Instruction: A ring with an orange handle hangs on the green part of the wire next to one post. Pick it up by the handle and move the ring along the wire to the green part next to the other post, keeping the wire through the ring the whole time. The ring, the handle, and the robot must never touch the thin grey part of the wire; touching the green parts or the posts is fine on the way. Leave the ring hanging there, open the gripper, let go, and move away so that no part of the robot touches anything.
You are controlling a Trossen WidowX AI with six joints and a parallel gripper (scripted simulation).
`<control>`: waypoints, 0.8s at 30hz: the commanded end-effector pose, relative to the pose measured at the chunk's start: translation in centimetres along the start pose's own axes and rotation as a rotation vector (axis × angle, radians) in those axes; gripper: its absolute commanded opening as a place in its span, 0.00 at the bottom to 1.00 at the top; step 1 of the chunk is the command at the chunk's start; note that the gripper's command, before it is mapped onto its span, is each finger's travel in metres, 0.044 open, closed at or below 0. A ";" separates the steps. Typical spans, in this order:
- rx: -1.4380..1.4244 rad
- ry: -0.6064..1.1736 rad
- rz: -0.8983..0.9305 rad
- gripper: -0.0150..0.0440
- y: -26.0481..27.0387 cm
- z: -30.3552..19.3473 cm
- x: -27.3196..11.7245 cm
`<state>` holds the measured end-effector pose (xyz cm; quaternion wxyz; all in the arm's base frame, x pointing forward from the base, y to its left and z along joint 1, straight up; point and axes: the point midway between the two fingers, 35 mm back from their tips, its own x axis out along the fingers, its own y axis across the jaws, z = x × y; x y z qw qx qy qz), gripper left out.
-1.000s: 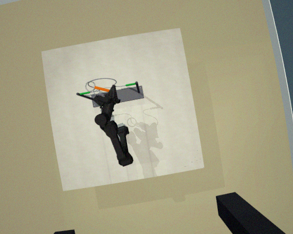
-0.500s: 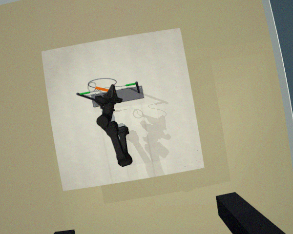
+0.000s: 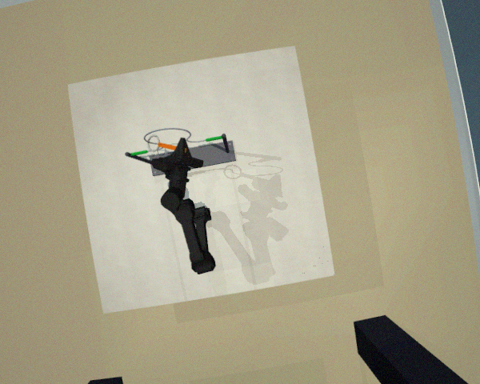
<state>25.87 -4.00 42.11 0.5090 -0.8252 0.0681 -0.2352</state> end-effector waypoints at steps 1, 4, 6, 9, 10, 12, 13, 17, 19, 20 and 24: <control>-0.038 -0.005 -0.024 0.00 -0.2 0.0 0.0; -0.060 -0.008 -0.036 0.00 -0.2 0.0 0.0; -0.070 -0.009 -0.041 0.00 -0.1 0.0 0.0; -0.081 -0.010 -0.047 0.00 0.0 -0.1 0.0; -0.082 -0.010 -0.047 0.00 0.1 -0.1 0.0; -0.082 -0.010 -0.047 0.00 0.3 -0.1 0.0; -0.081 -0.010 -0.047 0.00 0.4 -0.1 0.0; -0.065 -0.007 -0.038 0.00 1.0 -0.2 0.0; -0.053 -0.004 -0.032 0.00 1.4 -0.3 -0.1; -0.050 0.001 -0.030 0.00 1.5 -0.3 -0.1; -0.023 0.053 -0.013 0.00 2.1 -0.4 -0.8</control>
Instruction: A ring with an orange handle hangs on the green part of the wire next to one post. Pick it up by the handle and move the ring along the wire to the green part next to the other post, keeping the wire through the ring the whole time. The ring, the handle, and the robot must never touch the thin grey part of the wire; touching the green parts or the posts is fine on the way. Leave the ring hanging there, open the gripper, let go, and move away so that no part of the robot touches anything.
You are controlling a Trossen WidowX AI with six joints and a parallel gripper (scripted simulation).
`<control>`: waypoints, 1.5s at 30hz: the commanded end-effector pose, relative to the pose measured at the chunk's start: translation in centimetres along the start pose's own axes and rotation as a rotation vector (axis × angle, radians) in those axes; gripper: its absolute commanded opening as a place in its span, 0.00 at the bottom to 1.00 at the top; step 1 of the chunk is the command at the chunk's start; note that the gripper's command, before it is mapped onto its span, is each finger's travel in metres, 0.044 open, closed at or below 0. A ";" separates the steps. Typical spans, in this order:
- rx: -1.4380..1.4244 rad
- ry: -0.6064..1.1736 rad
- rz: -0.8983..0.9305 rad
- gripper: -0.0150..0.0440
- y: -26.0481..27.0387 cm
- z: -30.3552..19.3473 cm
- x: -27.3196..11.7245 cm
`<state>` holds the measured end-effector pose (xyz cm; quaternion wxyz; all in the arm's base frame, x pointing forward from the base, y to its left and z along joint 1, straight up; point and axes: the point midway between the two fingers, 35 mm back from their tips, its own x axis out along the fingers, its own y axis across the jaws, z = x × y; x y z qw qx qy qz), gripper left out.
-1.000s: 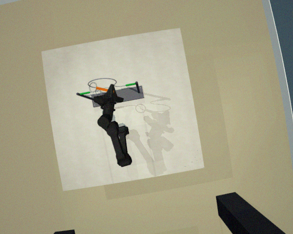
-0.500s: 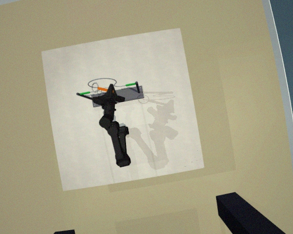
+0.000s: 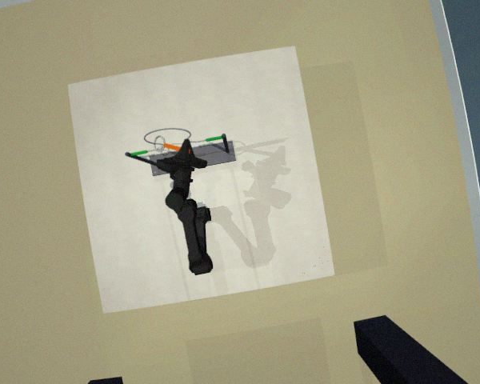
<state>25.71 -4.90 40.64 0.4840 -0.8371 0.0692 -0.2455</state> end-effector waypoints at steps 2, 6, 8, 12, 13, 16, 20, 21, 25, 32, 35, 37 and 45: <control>0.061 0.065 0.032 0.00 1.2 -0.1 -0.9; 0.123 0.081 0.070 0.00 2.4 0.0 -1.2; 0.159 0.086 0.091 0.00 3.1 0.1 -1.4; 0.234 0.095 0.137 0.00 4.5 0.3 -1.7; 0.254 0.098 0.149 0.00 4.8 0.4 -1.8; 0.314 0.105 0.186 0.00 5.9 0.8 -2.1; 0.397 0.115 0.236 0.00 7.2 1.3 -2.6; 0.418 0.117 0.249 0.00 7.5 1.5 -2.7; 0.503 0.127 0.301 0.00 8.8 2.2 -3.2; 0.653 0.145 0.392 0.00 10.9 3.7 -4.3; 0.717 0.152 0.431 0.00 11.6 4.4 -4.8; 0.760 0.157 0.457 0.00 12.1 4.9 -5.2; 0.917 0.173 0.553 0.00 13.6 7.0 -6.5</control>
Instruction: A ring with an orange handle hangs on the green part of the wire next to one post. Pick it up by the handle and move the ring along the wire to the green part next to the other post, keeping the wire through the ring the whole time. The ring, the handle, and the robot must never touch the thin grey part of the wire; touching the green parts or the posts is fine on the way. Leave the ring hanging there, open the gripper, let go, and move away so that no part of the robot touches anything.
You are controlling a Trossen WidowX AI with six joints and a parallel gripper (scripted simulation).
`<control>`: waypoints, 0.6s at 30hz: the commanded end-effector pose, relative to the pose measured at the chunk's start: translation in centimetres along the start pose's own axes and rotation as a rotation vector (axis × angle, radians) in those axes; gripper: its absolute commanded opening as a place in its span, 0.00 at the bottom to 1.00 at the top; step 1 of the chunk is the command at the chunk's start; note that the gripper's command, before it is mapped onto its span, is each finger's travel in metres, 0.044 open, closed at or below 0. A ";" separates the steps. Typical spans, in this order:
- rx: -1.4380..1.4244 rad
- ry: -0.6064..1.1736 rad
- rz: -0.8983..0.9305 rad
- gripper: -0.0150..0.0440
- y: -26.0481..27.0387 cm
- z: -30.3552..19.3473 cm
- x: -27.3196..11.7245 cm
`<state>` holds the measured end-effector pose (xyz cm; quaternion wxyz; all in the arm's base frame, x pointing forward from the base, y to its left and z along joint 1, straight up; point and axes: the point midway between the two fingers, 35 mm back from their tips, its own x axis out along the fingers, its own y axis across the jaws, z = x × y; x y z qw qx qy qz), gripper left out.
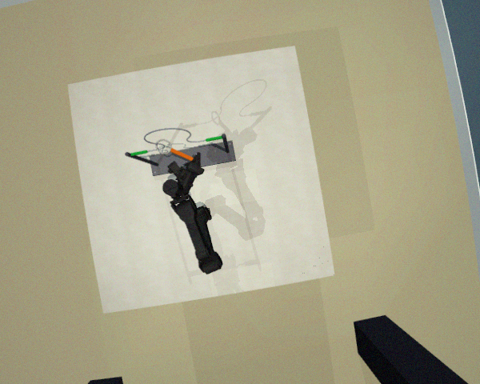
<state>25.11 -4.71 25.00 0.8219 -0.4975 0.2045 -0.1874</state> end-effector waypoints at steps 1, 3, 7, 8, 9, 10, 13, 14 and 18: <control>0.082 0.015 0.049 0.00 1.4 0.0 -0.2; 0.125 0.020 0.076 0.00 2.2 0.0 -0.3; 0.216 0.007 0.129 0.00 3.9 0.3 -0.4; 0.245 -0.007 0.143 0.00 4.4 0.5 -0.3; 0.272 -0.021 0.155 0.00 4.9 0.6 -0.2; 0.298 -0.032 0.168 0.00 5.3 0.7 -0.1; 0.357 -0.036 0.201 0.00 6.3 1.1 -0.3; 0.374 -0.034 0.211 0.00 6.6 1.2 -0.4; 0.455 -0.025 0.259 0.00 7.9 1.8 -0.9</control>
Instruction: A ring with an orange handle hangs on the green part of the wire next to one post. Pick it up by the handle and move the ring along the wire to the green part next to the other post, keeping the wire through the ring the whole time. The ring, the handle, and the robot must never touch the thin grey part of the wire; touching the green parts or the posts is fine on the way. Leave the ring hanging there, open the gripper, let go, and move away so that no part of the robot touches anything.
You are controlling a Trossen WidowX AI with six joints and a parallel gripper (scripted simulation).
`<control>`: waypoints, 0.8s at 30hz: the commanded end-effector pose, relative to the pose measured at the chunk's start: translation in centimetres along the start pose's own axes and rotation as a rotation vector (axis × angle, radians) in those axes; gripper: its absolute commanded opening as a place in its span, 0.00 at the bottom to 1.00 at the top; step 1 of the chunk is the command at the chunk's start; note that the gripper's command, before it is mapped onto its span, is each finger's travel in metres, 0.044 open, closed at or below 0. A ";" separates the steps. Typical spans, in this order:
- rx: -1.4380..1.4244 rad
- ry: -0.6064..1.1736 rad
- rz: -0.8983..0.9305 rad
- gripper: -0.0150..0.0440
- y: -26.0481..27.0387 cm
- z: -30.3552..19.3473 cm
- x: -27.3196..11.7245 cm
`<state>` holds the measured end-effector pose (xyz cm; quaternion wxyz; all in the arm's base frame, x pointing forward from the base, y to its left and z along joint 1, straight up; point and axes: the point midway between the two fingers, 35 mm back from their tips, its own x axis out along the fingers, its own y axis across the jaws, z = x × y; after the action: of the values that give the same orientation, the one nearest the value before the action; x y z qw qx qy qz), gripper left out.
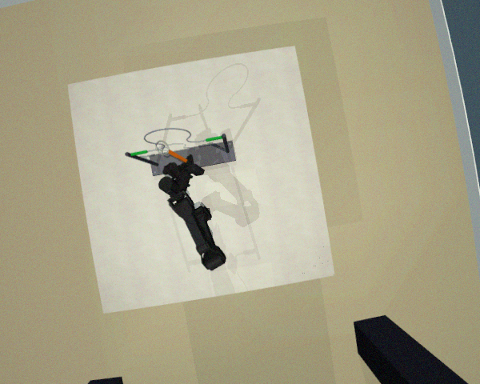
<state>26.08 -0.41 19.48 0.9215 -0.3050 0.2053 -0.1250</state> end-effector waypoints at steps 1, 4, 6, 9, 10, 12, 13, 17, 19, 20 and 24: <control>0.085 0.007 0.048 0.00 1.6 0.0 -0.2; 0.147 0.015 0.081 0.00 2.7 0.1 -0.4; 0.187 0.020 0.103 0.00 3.4 0.3 -0.5; 0.244 0.027 0.134 0.00 4.5 0.5 -0.8; 0.262 0.029 0.143 0.00 4.8 0.6 -0.9; 0.297 0.033 0.162 0.00 5.4 0.7 -1.1; 0.314 0.035 0.171 0.00 5.7 0.8 -1.2; 0.374 0.042 0.204 0.00 6.8 1.3 -1.5; 0.410 0.047 0.223 0.00 7.5 1.6 -1.8; 0.424 0.049 0.230 0.00 7.8 1.7 -1.9; 0.465 0.054 0.252 0.00 8.6 2.1 -2.2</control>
<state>25.93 7.47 16.21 0.9675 -0.0754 0.2334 -0.0620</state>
